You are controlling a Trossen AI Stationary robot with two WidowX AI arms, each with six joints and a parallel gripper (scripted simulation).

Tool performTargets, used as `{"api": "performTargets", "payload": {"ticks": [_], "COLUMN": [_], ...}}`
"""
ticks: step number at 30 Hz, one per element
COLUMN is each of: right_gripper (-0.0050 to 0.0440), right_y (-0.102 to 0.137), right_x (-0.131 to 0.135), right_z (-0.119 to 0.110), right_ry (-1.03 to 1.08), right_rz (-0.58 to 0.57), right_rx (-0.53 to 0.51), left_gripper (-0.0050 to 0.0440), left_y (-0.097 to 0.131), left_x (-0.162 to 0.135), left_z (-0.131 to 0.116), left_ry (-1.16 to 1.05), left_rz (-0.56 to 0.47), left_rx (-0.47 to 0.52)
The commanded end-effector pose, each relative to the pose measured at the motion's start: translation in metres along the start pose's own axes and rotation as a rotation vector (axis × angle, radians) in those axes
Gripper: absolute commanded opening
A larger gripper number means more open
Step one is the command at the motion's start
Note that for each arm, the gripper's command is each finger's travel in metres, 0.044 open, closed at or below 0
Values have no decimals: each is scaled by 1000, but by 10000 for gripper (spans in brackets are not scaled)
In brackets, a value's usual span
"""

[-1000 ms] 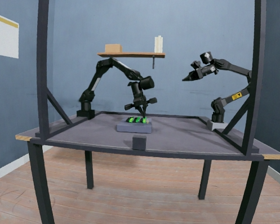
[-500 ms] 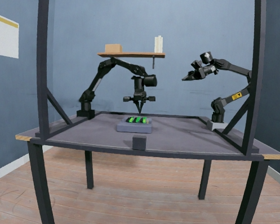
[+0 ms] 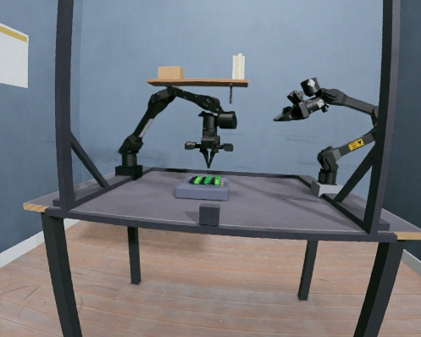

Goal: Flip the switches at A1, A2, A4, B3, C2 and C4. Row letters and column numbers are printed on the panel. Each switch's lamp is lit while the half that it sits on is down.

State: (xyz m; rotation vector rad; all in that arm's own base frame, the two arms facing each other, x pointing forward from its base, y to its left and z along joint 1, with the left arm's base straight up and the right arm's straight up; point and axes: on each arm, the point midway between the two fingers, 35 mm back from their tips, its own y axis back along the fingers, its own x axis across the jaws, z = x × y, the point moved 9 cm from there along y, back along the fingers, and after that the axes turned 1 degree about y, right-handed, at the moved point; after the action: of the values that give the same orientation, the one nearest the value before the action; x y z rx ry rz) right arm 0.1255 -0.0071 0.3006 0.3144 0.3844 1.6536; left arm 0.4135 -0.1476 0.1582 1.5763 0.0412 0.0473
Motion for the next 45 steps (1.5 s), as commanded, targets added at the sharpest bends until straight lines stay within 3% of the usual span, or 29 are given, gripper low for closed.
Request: {"api": "performTargets", "payload": {"ticks": [1, 5, 7, 15, 19, 22, 29, 32, 45], "right_gripper": [400, 400, 400, 400, 400, 400, 400, 400, 400], "right_y": [3, 3, 3, 3, 3, 3, 3, 3, 3], "right_x": [0, 0, 0, 0, 0, 0, 0, 0, 0], "right_z": [4, 4, 4, 4, 4, 4, 4, 4, 4], "right_ry": [1, 1, 1, 1, 1, 1, 1, 1, 1], "right_rz": [-2, -2, -2, -2, -2, -2, -2, -2, -2], "right_rx": [-12, -12, -12, -12, -12, -12, -12, -12, -12], "left_gripper": [-50, -50, -50, -50, -50, -50, -50, -50, -50], "left_y": [-3, 1, -11, -14, -27, -21, -38, -26, -44], "left_x": [0, -1, 0, 0, 2, 3, 6, 4, 0], "left_z": [2, 1, 2, 1, 1, 1, 0, 0, 1], "left_ry": [4, 4, 4, 4, 3, 3, 3, 3, 3], "left_rz": [13, 27, 13, 27, 11, 29, 11, 43, 27], "left_rx": [-11, -17, -11, -17, -10, -18, -10, -23, -16]}}
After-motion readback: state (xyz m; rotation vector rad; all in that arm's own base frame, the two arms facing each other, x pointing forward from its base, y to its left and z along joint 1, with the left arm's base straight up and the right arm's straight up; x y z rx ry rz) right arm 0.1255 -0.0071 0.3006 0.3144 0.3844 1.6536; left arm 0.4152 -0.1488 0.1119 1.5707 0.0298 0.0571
